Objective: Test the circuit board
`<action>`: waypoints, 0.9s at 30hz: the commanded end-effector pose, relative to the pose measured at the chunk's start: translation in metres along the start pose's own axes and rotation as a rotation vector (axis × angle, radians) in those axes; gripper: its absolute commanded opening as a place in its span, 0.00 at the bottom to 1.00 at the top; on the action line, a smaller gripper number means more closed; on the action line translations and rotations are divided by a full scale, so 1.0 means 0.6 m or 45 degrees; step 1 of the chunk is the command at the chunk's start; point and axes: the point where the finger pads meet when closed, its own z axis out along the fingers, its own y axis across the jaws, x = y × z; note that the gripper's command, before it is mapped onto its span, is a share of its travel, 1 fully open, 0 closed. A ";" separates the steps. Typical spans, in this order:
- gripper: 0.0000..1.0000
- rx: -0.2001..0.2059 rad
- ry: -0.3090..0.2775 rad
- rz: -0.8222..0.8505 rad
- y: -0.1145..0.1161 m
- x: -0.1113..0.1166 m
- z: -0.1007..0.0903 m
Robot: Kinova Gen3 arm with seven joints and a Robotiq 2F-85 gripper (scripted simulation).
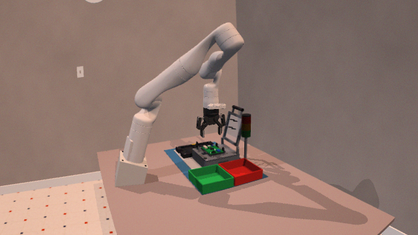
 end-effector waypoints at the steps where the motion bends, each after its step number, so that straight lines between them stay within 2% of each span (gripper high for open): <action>1: 1.00 0.009 0.009 0.014 -0.004 0.007 -0.012; 19: 1.00 0.009 0.009 0.014 -0.004 0.007 -0.063; 27: 1.00 0.010 0.009 0.014 -0.004 0.007 -0.076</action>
